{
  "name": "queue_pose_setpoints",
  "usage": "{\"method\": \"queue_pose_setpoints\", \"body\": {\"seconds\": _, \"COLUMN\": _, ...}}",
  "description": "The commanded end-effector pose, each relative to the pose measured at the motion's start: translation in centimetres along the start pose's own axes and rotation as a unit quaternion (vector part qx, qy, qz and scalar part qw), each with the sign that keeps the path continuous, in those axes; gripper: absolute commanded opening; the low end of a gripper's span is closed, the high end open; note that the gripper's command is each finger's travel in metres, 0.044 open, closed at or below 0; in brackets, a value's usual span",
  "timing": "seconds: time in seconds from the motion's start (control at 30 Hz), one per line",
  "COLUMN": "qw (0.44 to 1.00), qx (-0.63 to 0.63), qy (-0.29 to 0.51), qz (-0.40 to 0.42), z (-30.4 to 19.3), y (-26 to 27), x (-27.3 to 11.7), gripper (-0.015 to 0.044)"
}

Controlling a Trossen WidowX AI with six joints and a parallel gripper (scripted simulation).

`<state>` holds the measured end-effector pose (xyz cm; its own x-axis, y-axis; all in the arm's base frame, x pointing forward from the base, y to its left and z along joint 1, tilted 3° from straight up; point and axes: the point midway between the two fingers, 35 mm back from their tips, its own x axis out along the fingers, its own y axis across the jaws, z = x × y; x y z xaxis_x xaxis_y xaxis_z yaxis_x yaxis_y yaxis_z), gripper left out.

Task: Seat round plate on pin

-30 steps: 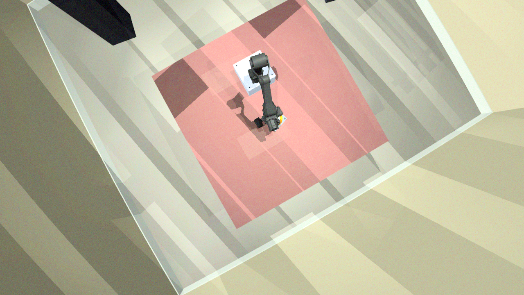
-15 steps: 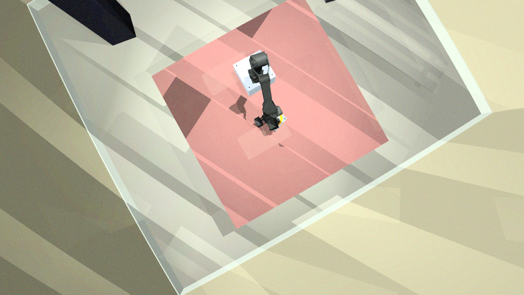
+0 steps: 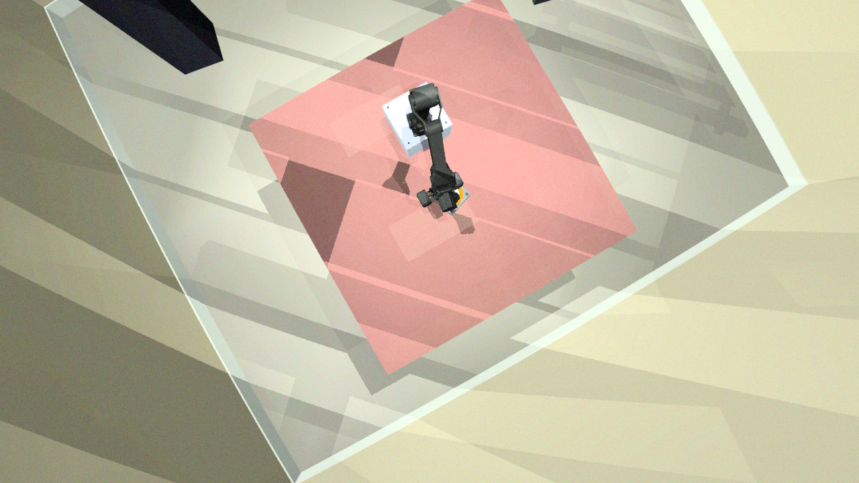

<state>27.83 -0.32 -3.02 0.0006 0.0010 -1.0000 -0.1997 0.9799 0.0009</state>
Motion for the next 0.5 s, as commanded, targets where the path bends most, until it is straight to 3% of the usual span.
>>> {"method": "queue_pose_setpoints", "body": {"seconds": 0.0, "qw": 1.0, "qx": 0.002, "qy": 0.01, "qz": 0.005, "z": -0.86, "y": 0.34, "x": 0.31, "gripper": 0.0}}
{"method": "queue_pose_setpoints", "body": {"seconds": 0.47, "qw": 1.0, "qx": 0.002, "qy": 0.01, "qz": 0.005, "z": -1.34, "y": 0.82, "x": 0.3, "gripper": 0.0}}
